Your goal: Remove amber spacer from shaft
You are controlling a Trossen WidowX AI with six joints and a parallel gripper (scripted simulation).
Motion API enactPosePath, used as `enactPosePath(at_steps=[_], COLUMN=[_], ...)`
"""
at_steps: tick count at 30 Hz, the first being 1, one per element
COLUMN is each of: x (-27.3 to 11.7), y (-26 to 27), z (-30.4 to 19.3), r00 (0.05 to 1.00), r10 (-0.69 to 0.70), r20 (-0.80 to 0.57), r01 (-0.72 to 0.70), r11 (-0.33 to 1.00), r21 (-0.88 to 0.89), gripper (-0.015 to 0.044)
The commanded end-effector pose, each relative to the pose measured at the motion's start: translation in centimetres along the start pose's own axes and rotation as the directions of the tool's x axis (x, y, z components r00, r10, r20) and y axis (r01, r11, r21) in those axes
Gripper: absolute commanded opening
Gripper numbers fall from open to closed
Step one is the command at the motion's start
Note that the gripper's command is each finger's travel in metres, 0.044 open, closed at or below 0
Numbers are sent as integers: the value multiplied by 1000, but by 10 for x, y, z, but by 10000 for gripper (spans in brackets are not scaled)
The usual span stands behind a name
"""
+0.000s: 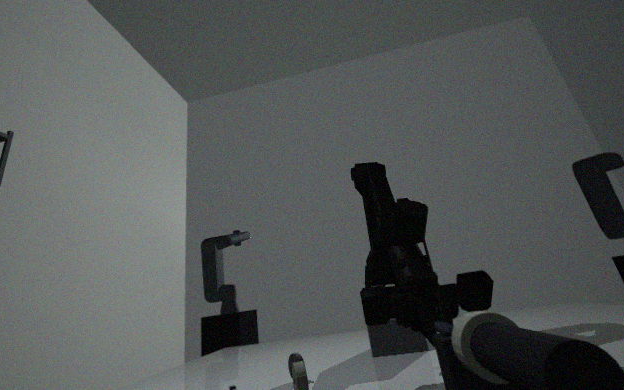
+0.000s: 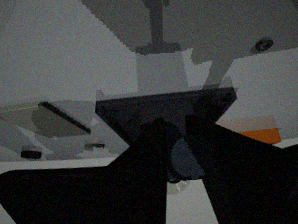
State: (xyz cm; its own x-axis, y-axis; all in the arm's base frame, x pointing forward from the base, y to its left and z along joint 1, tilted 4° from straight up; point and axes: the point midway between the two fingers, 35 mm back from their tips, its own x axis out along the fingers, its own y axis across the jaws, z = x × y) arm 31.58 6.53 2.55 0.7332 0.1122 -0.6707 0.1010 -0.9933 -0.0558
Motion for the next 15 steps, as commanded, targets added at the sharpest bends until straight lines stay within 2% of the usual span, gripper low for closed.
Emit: enactPosePath(at_steps=[1, 15], x=[0, 1], y=[0, -1], z=[-3, -4], r00=[1000, 1000], r10=[-3, -3], r20=[-7, -7], r01=[3, 3], r11=[1000, 1000], r21=[-2, -2], gripper=[0, 0])
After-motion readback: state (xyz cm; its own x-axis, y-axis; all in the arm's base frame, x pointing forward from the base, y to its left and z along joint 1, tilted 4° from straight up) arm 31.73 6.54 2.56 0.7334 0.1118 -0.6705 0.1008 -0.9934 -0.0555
